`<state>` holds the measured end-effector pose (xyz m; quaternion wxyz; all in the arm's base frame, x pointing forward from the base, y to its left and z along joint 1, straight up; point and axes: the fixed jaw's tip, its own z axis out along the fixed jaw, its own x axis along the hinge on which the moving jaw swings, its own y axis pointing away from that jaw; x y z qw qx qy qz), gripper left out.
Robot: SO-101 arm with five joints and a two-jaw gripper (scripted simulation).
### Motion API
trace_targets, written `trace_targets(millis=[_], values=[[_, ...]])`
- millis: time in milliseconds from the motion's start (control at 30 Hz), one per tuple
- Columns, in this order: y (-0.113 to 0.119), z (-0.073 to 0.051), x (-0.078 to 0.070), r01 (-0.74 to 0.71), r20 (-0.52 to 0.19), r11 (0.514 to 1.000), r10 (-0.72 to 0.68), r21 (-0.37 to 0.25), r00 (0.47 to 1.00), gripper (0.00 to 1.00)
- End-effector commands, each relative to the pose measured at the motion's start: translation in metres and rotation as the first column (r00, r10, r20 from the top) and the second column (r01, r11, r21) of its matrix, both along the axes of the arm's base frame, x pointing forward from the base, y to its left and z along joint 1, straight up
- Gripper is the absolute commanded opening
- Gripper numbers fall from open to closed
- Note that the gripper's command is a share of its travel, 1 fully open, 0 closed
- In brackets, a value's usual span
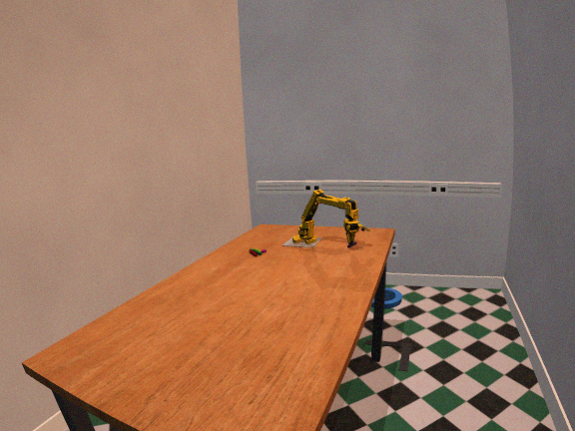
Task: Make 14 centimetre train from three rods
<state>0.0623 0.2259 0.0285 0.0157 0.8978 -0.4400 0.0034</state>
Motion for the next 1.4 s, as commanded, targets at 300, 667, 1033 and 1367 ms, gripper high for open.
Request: trace_targets(millis=[300,667,1033,1367], values=[[0.006,0.006,-0.001,-0.002,0.011,0.999,0.002,0.043,1.000,0.00],[0.006,0.001,-0.001,-0.002,0.011,0.999,0.002,0.043,1.000,0.00],[0.006,-0.011,-0.001,-0.002,0.011,0.999,0.002,0.043,1.000,0.00],[0.006,-0.014,-0.001,-0.002,0.011,0.999,0.002,0.043,1.000,0.00]])
